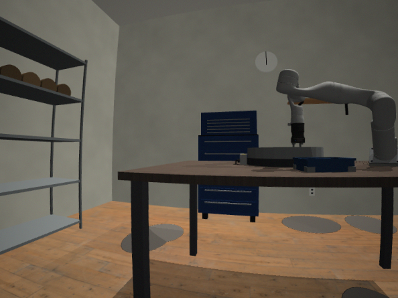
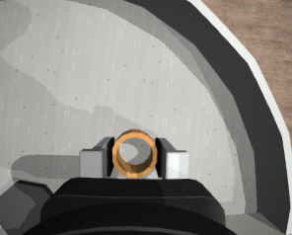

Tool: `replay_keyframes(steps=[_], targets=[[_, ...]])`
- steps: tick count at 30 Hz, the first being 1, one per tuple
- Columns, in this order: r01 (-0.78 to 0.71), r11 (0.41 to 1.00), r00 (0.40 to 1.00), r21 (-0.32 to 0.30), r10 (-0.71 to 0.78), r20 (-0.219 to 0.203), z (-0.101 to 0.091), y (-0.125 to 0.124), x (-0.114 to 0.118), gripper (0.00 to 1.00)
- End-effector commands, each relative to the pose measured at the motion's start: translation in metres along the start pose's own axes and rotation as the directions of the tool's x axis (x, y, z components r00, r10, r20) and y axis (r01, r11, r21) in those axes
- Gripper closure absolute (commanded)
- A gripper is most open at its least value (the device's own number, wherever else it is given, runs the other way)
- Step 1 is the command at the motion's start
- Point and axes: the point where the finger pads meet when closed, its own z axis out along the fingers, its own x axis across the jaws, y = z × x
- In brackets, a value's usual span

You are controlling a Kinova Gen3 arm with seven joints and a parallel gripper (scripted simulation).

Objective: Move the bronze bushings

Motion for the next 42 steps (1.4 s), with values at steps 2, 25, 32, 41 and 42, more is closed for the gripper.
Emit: replay_keyframes(steps=[2,25,32,41,42], targets=[[0.006,1.0,1.0,0.007,-0.006,0.002,0.0014,-0.002,-0.0006,1.0],[0.006,1.0,1.0,0.007,-0.006,0.002,0.0014,-0.002,-0.0006,1.0],[0.006,1.0,1.0,0.007,-0.006,0.002,0.0014,-0.002,-0.0006,0.23],[0.006,1.0,1.0,0.007,-0.006,0.002,0.0014,-0.002,-0.0006,0.23],[0.006,1.0,1.0,0.007,-0.006,0.002,0.0014,-0.002,-0.0006,0.23]])
